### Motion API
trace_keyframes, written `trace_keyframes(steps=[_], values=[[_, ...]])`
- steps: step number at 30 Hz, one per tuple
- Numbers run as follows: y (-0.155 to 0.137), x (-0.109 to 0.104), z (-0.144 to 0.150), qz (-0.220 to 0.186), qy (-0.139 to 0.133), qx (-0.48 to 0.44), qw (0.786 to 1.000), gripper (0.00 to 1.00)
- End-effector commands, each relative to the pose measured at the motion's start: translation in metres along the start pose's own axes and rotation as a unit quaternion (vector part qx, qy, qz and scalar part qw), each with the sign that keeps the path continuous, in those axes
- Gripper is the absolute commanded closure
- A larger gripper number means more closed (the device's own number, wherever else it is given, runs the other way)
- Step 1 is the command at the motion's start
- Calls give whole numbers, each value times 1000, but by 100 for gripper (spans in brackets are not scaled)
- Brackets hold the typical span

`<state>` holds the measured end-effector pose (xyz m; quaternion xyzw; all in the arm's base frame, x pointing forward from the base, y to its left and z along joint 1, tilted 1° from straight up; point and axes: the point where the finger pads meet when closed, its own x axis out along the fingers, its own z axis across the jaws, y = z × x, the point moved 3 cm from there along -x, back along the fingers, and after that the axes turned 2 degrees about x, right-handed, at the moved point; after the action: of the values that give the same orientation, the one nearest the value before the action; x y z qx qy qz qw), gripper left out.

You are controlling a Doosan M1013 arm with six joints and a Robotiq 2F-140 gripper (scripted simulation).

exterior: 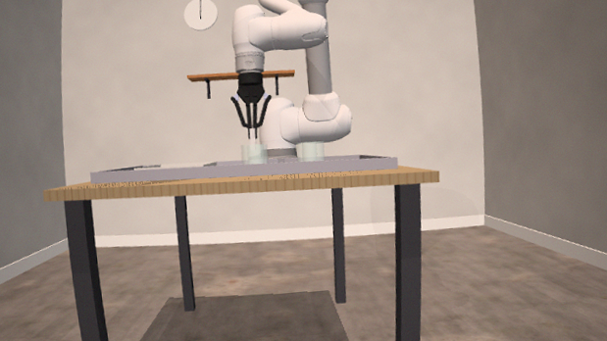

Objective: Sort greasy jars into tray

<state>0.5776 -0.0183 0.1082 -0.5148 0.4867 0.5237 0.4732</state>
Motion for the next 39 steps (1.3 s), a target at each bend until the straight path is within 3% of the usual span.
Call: trace_keyframes(steps=[1, 39], values=[[0, 0, 0, 0, 0, 0, 1000, 100], [-5, 0, 0, 0, 0, 0, 1000, 100]])
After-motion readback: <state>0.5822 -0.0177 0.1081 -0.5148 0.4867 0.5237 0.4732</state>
